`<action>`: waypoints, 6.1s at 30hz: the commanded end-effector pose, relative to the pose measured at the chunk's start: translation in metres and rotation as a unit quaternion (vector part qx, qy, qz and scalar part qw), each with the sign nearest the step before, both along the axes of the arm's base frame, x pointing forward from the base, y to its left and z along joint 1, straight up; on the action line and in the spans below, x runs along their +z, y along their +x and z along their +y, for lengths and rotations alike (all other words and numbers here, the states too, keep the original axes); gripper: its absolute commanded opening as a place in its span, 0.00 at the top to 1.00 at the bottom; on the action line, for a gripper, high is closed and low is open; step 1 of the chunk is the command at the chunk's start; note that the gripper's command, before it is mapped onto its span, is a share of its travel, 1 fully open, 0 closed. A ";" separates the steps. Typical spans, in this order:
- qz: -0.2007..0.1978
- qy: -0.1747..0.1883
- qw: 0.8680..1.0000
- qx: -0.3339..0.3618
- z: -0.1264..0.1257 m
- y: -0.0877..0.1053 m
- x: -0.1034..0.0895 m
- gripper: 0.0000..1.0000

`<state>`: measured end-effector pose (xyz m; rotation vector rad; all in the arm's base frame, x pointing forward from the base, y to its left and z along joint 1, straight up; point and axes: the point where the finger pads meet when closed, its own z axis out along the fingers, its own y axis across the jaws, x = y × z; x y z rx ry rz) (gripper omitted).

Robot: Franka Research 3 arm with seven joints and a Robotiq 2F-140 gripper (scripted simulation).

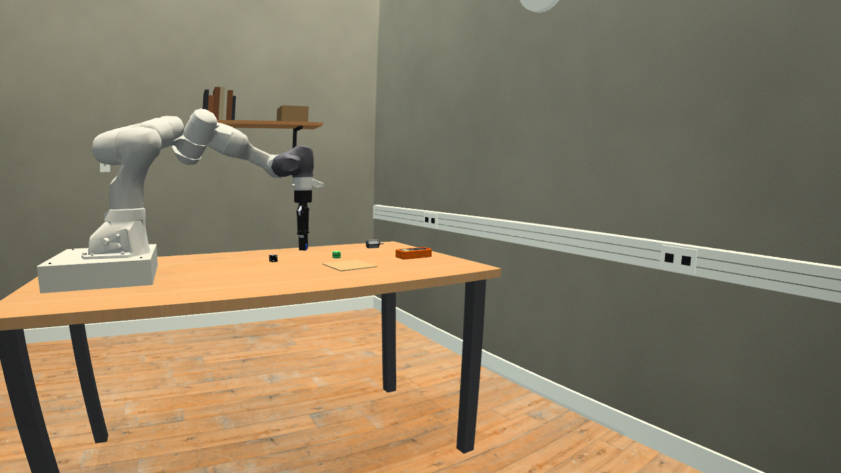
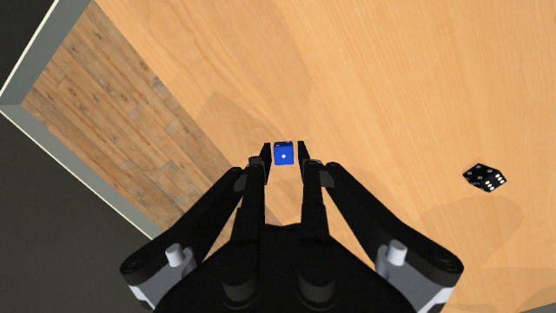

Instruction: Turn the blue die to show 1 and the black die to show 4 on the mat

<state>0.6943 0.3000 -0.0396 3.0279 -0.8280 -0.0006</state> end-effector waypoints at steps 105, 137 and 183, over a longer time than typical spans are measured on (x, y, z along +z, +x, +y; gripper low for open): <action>-0.002 0.002 0.995 0.097 -0.181 0.032 0.102 0.79; -0.002 0.002 0.979 0.205 -0.384 0.007 0.104 0.79; -0.001 0.002 0.979 0.205 -0.384 0.007 0.008 0.79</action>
